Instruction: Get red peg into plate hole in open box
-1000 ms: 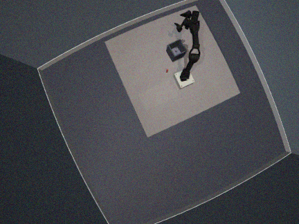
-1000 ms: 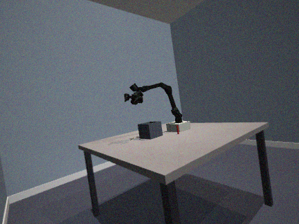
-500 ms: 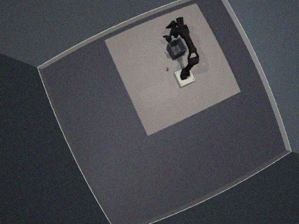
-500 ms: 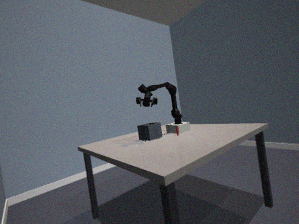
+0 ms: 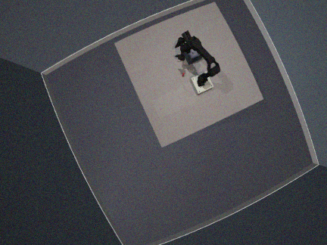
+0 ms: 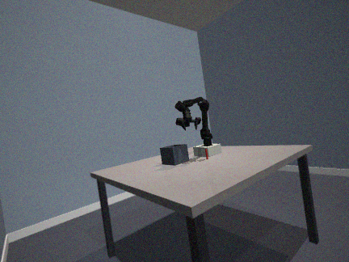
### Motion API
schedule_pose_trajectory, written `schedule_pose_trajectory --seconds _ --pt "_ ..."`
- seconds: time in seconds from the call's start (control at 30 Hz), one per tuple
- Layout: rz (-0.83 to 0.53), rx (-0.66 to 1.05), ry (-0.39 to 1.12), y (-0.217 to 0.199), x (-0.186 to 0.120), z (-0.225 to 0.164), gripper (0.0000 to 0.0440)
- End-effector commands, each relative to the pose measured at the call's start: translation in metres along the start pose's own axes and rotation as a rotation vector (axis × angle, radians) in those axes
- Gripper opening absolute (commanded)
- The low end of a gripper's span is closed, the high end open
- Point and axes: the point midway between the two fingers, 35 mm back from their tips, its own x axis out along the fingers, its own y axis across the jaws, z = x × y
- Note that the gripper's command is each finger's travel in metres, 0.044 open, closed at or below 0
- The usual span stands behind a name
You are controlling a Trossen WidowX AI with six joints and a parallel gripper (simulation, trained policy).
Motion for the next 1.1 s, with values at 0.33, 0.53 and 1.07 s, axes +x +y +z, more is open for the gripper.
schedule_pose_trajectory --seconds 0.33,0.53,1.07 --pt "-0.185 -0.167 -0.217 -0.087 0.016 0.040 0.0392" --pt "-0.263 -0.227 -0.308 -0.114 0.019 0.063 0.0393" --pt "-0.426 -0.355 -0.511 -0.154 0.032 0.117 0.0424"
